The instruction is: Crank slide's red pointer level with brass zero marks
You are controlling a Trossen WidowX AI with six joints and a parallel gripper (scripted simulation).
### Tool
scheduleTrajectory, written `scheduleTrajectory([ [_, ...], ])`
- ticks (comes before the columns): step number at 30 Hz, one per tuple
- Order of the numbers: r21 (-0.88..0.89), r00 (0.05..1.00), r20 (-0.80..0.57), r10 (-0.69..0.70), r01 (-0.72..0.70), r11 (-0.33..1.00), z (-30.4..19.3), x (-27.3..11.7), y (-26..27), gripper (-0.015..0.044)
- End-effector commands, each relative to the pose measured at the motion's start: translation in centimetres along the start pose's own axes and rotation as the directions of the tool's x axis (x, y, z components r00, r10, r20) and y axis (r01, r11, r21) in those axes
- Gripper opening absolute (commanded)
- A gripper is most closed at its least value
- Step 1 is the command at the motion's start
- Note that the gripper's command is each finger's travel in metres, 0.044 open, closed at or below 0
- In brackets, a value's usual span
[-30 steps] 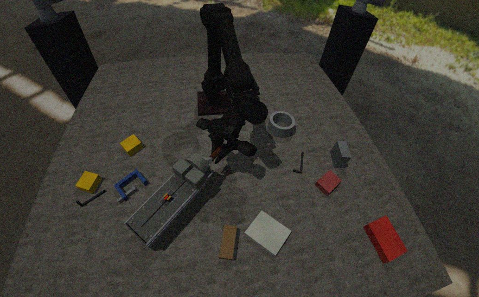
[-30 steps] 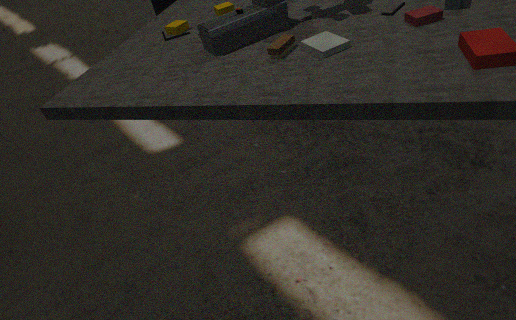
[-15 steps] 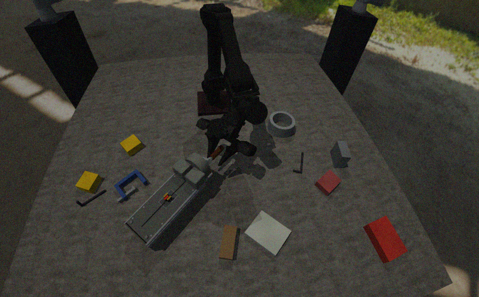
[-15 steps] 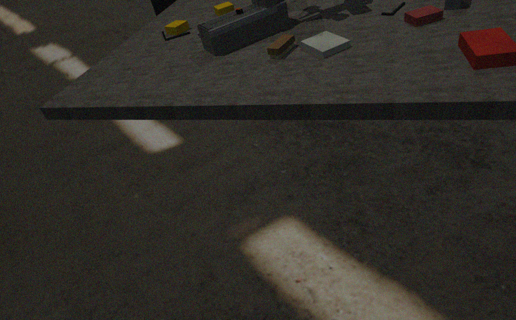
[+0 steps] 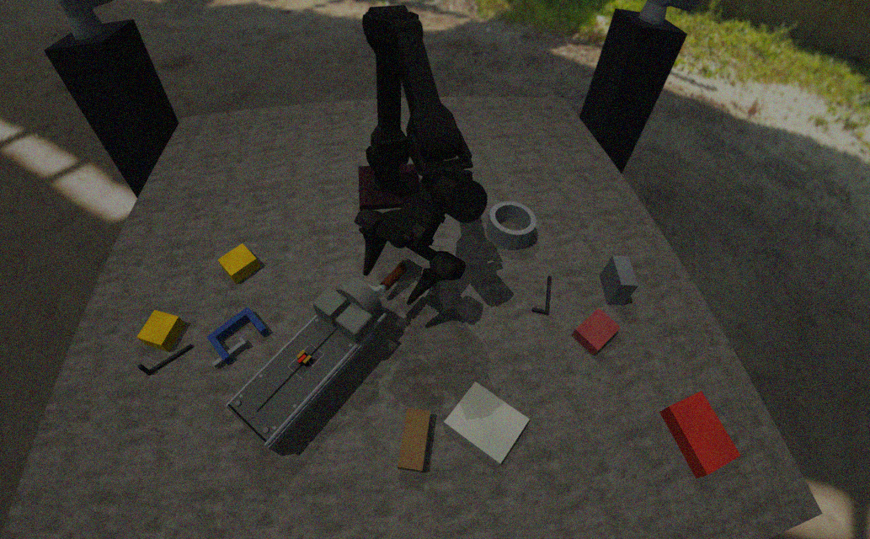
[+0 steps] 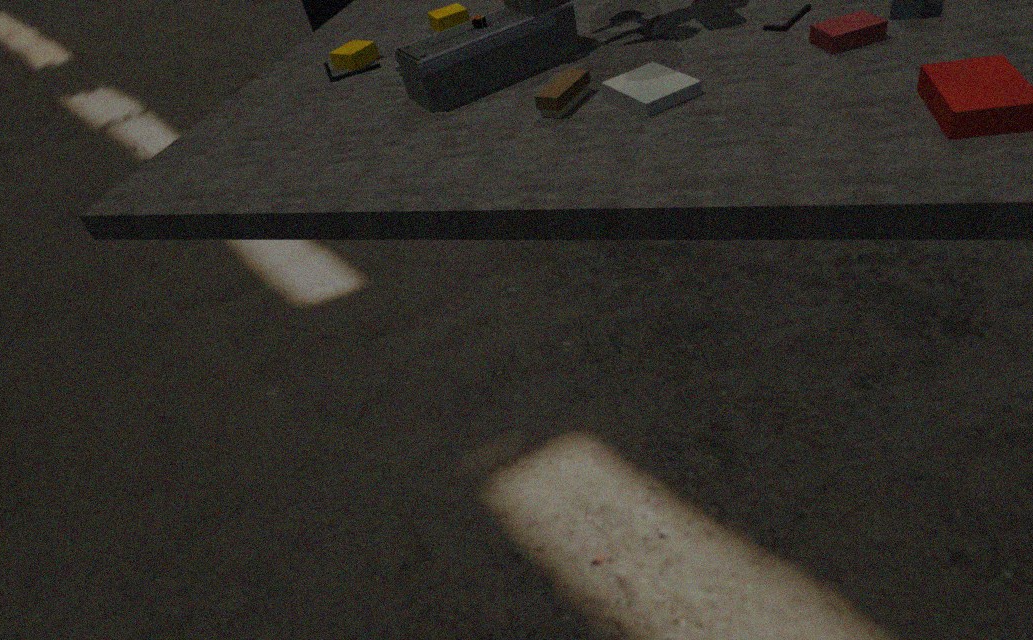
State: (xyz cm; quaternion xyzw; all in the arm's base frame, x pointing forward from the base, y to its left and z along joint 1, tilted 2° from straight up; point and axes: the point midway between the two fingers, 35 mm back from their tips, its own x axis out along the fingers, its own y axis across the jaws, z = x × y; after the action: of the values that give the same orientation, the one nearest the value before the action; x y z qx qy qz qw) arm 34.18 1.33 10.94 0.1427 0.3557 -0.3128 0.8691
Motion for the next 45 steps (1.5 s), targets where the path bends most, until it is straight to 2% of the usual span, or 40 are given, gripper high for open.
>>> scheduleTrajectory([
  [1, 0.017, 1.0, 0.015, 0.02, -0.02, 1.0, 2.1, -1.8, 0.3, 0.044],
  [20, 0.012, 1.0, 0.01, 0.009, -0.009, 1.0, 7.9, -7.8, -0.1, 0.044],
  [34, -0.13, 0.985, -0.137, 0.102, -0.12, 0.984, 11.5, -3.5, -1.9, 0.044],
  [45, -0.239, 0.954, -0.186, 0.236, -0.277, 0.931, 15.4, -0.4, -4.6, 0.044],
])
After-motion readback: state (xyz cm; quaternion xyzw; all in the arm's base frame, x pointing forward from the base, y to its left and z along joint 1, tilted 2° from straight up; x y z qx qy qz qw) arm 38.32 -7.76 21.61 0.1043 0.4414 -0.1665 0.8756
